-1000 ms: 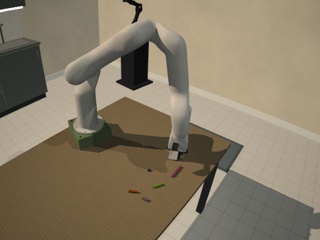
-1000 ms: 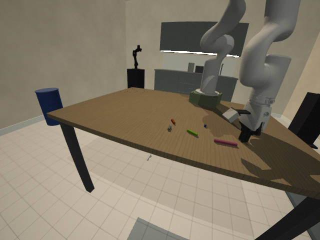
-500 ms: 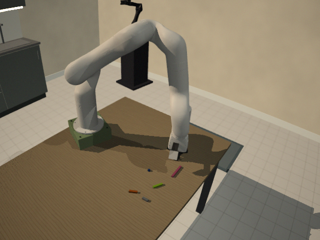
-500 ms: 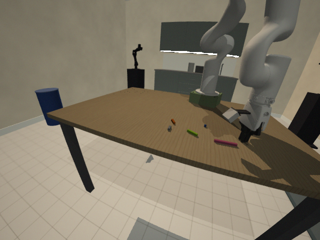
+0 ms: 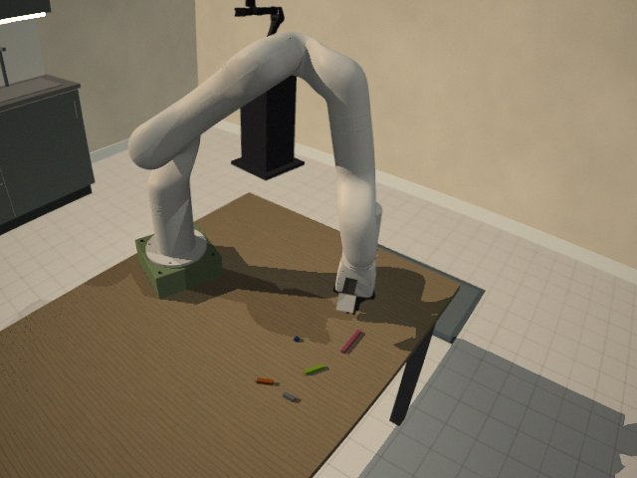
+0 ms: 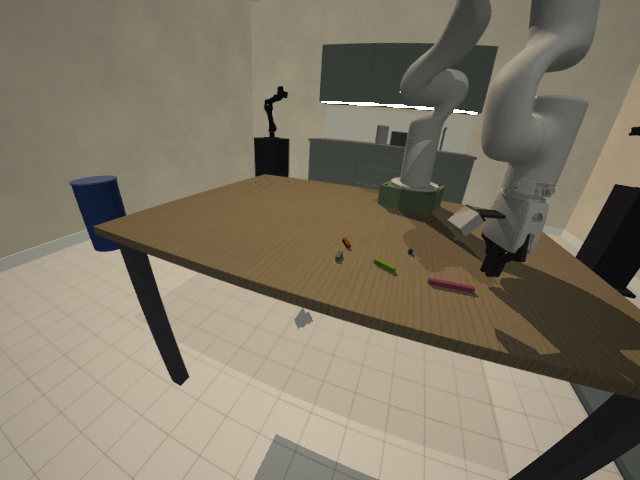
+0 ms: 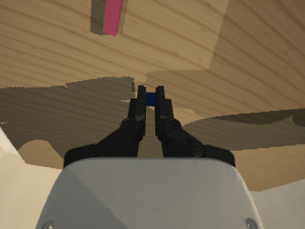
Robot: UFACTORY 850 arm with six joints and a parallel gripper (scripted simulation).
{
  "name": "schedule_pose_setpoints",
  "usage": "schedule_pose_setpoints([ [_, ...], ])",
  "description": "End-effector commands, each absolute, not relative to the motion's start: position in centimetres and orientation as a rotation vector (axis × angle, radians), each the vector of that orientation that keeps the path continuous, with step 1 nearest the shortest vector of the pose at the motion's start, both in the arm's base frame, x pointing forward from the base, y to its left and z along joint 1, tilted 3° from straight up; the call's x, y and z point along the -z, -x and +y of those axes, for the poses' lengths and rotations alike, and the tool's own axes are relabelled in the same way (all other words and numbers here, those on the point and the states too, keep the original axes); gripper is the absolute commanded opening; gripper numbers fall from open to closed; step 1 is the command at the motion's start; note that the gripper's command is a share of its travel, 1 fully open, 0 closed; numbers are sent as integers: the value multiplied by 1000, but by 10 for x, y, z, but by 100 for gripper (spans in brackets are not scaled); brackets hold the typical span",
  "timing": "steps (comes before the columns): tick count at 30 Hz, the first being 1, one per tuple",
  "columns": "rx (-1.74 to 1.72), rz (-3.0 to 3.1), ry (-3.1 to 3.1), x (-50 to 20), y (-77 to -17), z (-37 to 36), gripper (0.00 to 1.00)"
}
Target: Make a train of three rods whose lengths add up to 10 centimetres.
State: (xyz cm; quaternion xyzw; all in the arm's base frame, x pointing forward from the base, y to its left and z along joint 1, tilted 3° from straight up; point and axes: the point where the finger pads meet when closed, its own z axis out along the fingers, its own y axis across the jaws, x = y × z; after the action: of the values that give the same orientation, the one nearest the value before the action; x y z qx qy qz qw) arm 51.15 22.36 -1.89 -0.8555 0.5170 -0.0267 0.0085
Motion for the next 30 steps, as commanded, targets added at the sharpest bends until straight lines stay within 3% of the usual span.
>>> schedule_pose_setpoints([
  [1,83,1615,2672,5,-511,224,4],
  [11,83,1615,2672,-58,-508,225,4],
  [24,83,1614,2673,-61,-508,224,4],
  [30,83,1526,2726,-62,-511,168,4],
])
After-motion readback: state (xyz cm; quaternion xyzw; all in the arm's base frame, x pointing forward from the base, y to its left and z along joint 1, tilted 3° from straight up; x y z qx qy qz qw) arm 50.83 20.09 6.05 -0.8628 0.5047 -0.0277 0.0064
